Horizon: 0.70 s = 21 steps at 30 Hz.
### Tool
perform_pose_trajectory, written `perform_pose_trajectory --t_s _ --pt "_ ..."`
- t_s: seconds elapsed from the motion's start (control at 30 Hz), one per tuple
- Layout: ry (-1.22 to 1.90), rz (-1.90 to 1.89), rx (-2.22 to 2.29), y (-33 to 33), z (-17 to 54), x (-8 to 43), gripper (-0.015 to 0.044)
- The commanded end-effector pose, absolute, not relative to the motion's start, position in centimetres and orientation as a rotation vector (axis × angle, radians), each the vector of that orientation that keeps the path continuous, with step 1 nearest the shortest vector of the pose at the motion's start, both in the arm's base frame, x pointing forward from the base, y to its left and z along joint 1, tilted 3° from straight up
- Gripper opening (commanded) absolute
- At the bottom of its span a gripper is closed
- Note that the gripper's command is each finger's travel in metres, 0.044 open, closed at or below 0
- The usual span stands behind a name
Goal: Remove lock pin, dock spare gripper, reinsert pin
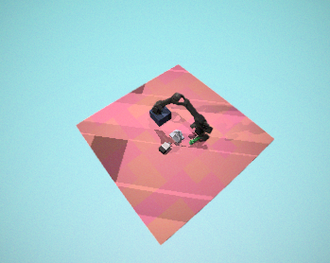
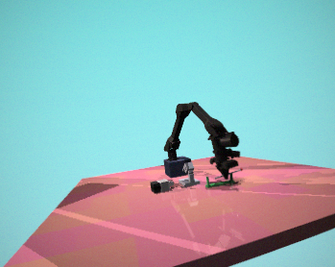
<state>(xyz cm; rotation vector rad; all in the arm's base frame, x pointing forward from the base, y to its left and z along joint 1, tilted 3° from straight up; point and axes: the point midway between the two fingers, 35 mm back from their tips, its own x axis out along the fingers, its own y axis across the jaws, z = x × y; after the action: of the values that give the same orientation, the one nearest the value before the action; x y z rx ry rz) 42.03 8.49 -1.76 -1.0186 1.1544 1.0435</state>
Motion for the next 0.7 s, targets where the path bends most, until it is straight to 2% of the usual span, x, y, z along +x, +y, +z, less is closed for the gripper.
perform_pose_trajectory --t_s 0.0,0.67 --pt "1.152 1.042 -1.021 8.5 -1.0 42.0 0.0" --pt "1.188 1.064 -1.009 8.4 0.6 41.1 0.0"
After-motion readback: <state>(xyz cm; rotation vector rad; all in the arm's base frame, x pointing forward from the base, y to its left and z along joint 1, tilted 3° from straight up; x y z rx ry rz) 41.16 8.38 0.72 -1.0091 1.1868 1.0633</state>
